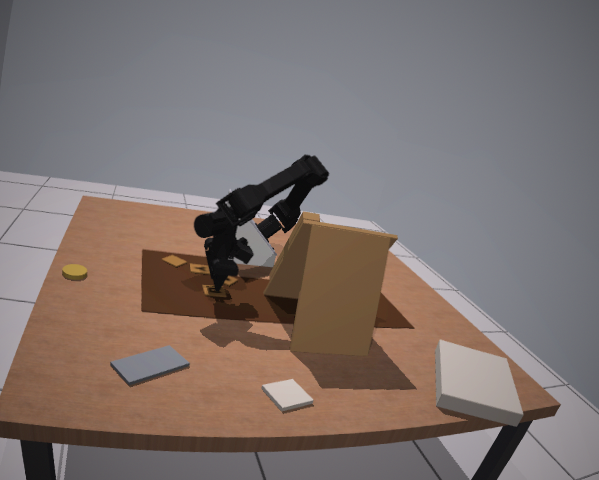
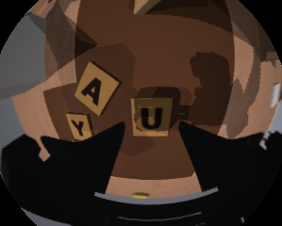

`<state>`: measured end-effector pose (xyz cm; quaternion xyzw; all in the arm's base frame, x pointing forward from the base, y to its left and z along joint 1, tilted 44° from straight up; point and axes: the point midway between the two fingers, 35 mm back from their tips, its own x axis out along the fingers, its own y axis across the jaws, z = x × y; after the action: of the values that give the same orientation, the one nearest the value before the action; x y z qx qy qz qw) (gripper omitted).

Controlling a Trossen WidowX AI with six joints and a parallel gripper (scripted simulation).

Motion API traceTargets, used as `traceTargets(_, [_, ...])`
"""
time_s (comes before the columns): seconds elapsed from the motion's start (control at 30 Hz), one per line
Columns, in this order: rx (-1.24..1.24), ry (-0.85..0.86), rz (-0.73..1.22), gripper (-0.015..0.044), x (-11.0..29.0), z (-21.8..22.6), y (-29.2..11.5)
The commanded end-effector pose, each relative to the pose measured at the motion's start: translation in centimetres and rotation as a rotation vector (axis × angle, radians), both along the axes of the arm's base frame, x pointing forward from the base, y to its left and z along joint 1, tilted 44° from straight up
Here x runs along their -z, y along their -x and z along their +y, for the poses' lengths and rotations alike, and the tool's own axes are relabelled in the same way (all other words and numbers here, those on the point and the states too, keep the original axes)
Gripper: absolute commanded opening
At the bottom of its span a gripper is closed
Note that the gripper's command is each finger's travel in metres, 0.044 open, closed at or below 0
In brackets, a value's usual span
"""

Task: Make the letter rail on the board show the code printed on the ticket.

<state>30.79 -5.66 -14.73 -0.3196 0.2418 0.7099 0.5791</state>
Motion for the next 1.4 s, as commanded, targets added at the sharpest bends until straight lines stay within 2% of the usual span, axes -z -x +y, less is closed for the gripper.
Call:
traceTargets(0.0, [0.006,-0.002,0.002,0.0340,0.1,0.1,0.0])
traceTargets(0.93, [0.006,-0.003,0.002,0.0340,1.5,1.4,0.2])
traceTargets(0.97, [0.006,-0.003,0.002,0.0314,1.5,1.4,0.2])
traceTargets(1.37, [0.006,-0.003,0.002,0.0234,1.5,1.4,0.3])
